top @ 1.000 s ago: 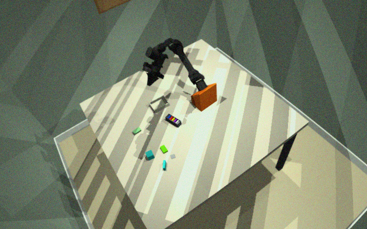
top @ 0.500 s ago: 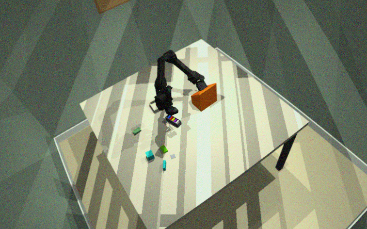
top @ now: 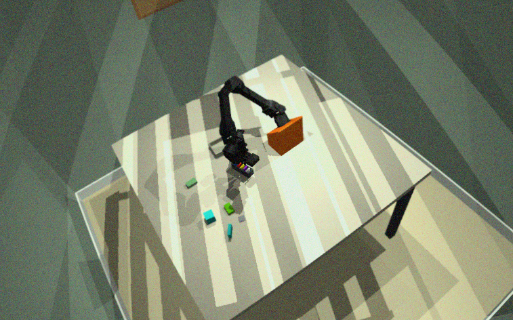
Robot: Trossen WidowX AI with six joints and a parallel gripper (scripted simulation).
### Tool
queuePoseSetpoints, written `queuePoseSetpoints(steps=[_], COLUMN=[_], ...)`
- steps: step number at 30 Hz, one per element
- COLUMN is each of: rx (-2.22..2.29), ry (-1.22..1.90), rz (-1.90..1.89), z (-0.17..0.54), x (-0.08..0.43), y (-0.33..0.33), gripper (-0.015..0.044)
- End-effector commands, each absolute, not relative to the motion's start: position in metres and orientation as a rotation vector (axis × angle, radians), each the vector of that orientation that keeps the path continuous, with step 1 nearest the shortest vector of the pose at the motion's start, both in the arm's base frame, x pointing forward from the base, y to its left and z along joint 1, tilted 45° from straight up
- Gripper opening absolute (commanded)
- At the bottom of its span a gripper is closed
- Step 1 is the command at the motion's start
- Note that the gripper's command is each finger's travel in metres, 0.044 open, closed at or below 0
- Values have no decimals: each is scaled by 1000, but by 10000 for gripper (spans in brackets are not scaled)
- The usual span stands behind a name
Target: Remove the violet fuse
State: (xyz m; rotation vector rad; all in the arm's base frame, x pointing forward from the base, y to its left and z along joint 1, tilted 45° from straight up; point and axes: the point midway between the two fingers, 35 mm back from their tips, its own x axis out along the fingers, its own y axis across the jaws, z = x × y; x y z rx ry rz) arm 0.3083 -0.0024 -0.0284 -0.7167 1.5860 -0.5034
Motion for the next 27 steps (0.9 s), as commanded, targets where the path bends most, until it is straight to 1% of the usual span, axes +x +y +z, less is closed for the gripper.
queuePoseSetpoints(steps=[1,27], rx=[-720,-721], ry=[1587,1587], rz=[-498,-499], z=[-31,-49], x=[309,309], y=[-4,-22], gripper=[74,74])
